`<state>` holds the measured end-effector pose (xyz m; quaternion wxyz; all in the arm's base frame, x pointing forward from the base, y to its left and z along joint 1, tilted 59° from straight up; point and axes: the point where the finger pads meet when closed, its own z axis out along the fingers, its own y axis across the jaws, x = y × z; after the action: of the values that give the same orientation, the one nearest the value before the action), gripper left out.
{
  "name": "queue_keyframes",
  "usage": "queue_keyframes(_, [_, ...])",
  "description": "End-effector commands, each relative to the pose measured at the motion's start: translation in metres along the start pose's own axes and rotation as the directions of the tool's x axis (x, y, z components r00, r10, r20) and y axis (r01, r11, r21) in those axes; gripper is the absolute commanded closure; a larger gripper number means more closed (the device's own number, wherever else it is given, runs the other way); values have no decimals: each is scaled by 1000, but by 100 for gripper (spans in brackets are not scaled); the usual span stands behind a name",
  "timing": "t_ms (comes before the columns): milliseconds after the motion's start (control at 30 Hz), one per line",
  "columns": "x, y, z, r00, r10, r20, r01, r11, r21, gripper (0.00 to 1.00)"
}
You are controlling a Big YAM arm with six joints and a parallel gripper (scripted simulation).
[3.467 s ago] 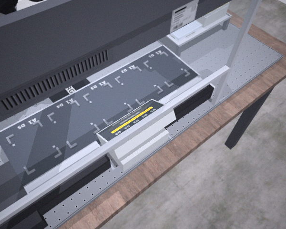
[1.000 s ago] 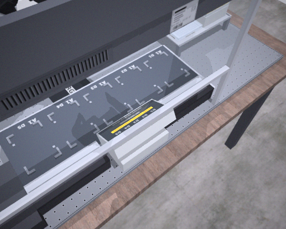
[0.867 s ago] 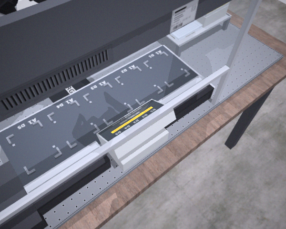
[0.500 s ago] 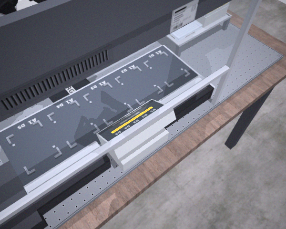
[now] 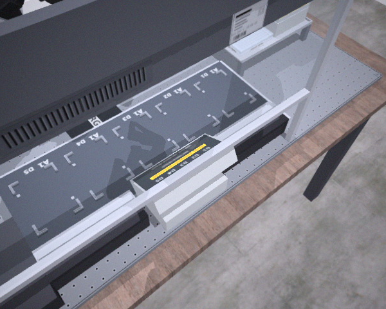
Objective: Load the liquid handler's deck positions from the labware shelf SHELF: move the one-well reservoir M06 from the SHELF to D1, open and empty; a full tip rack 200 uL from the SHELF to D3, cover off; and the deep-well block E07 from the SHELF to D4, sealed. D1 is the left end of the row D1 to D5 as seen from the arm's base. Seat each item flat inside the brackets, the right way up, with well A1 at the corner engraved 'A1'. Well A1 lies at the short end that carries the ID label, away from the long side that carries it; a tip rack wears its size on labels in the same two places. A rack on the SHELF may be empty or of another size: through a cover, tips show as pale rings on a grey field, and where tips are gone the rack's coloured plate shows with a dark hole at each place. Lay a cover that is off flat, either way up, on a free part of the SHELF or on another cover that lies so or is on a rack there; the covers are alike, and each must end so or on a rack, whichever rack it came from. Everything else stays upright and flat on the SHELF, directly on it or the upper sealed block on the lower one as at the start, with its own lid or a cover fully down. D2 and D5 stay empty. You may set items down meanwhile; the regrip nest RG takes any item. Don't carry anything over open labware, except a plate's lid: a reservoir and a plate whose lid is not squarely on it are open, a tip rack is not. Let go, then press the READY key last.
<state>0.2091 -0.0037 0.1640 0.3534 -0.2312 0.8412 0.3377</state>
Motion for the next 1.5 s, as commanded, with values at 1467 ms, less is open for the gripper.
queue_keyframes(1467, [-5, 0, 8, 764, -645, -2, 645, 764, 6, 0])
